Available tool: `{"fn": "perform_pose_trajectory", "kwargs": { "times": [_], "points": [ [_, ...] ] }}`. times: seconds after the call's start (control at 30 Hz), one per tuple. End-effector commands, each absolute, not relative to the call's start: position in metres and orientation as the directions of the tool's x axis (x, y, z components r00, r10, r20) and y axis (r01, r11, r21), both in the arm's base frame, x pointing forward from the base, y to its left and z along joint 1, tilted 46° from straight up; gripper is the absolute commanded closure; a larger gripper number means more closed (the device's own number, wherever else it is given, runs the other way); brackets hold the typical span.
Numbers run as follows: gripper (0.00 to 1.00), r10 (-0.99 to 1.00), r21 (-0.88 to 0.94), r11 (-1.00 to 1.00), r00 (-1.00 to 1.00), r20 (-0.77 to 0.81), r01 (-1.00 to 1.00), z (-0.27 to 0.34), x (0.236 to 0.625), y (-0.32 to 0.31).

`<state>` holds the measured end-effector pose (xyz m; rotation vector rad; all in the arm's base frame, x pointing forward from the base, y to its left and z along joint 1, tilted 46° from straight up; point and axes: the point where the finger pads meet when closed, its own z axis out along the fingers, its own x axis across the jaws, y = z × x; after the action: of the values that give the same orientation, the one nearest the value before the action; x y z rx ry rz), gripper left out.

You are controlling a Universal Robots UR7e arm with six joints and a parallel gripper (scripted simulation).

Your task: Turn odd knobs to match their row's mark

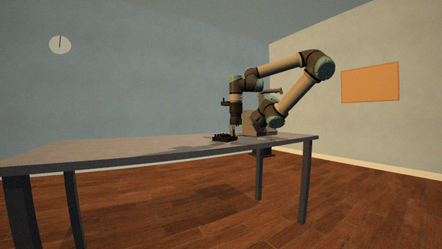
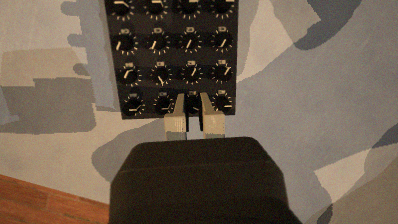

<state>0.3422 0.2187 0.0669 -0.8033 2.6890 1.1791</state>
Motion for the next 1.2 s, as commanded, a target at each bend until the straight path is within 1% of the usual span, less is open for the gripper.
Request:
{"fn": "perform_pose_trajectory", "kwargs": {
  "times": [0.0, 0.83, 0.87, 1.17],
  "points": [
    [0.7, -0.439, 0.65, 0.552, -0.845, -0.305, -0.522, 0.0671, 0.3425, 0.2185],
    [0.7, -0.444, 0.648, 0.548, -0.84, -0.311, -0.529, 0.0671, 0.3425, 0.2185],
    [0.54, -0.444, 0.648, 0.548, -0.84, -0.311, -0.529, 0.0671, 0.3425, 0.2185],
    [0.54, -0.444, 0.648, 0.548, -0.84, -0.311, -0.529, 0.0671, 0.3425, 0.2185]
  ]
}}
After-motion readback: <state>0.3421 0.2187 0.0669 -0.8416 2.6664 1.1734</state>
